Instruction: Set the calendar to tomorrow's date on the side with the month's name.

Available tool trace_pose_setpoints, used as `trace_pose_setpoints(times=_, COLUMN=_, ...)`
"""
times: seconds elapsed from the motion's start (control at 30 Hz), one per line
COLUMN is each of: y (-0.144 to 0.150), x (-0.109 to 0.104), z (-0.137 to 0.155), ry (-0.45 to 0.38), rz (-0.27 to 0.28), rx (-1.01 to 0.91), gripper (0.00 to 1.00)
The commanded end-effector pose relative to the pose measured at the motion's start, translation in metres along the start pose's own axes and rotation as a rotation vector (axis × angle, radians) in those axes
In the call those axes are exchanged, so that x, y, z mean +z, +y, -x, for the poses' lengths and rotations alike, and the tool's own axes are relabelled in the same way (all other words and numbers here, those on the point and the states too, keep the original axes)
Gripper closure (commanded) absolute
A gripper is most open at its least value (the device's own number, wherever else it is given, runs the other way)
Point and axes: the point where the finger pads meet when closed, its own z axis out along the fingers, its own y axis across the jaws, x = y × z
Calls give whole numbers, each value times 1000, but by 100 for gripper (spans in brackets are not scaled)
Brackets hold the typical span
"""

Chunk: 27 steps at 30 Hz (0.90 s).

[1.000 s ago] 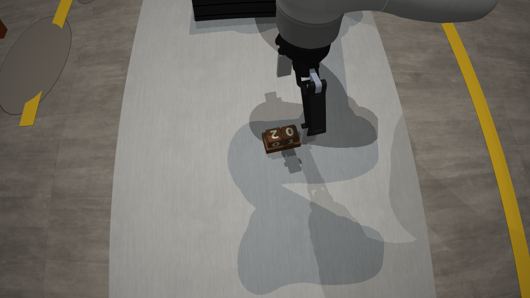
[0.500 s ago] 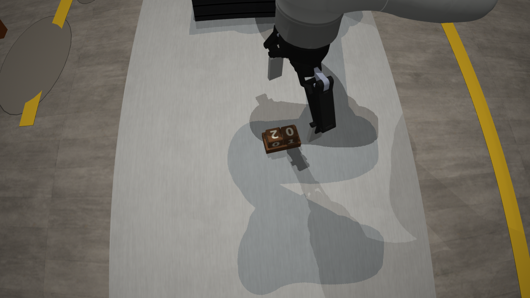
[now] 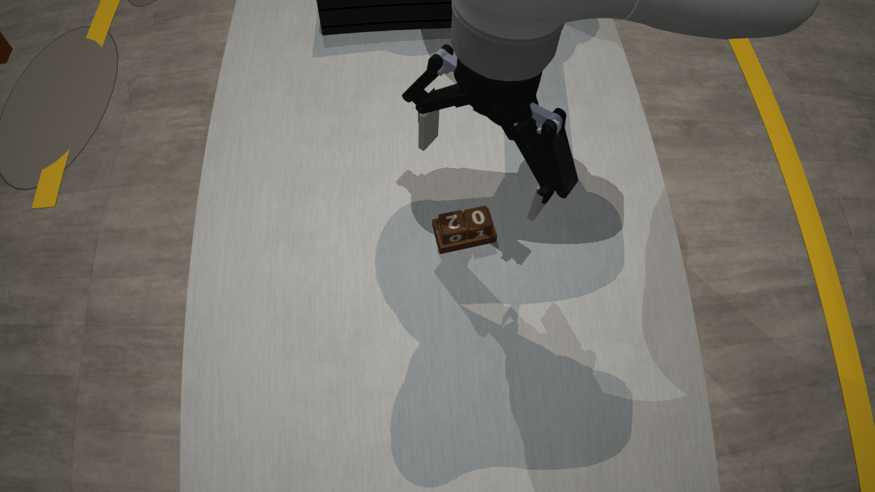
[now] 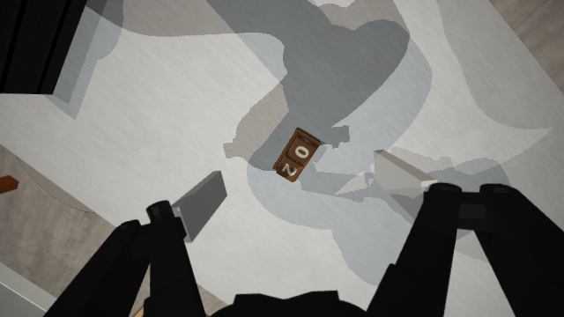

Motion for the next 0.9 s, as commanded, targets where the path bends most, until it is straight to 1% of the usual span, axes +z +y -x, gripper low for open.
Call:
trace_pose_setpoints(times=0.0, y=0, x=-2, z=7, ry=5, rz=13, rx=-150, gripper=0)
trace_pose_setpoints(times=0.07, y=0, x=-1, z=7, ry=4, rz=13, rx=-235, gripper=0)
trace_pose_setpoints(times=0.1, y=0, x=-1, z=7, ry=4, rz=13, rx=-240, gripper=0)
trace_pose_setpoints(times=0.13, y=-1, x=-1, z=8, ry=4, rz=13, rx=-301, gripper=0)
trace_pose_setpoints(times=0.2, y=-1, x=-1, z=8, ry=3, rz=13, rx=-334, gripper=0)
trace_pose_setpoints(times=0.27, y=-2, x=-1, z=9, ry=3, rz=13, rx=-425, gripper=0)
trace_pose_setpoints(times=0.37, y=-2, x=-1, z=9, ry=3, rz=13, rx=-431, gripper=0)
trace_pose_setpoints(times=0.4, y=-2, x=0, z=10, ry=2, rz=14, rx=-530, gripper=0)
trace_pose_setpoints(times=0.53, y=-3, x=0, z=11, ry=1, rz=14, rx=-630, gripper=0)
trace_pose_setpoints(times=0.57, y=-3, x=0, z=12, ry=1, rz=14, rx=-689, gripper=0)
trace_pose_setpoints(times=0.63, y=-3, x=0, z=12, ry=1, rz=14, rx=-732, gripper=0)
trace_pose_setpoints(times=0.87, y=-5, x=1, z=14, ry=-1, rz=14, rx=-978, gripper=0)
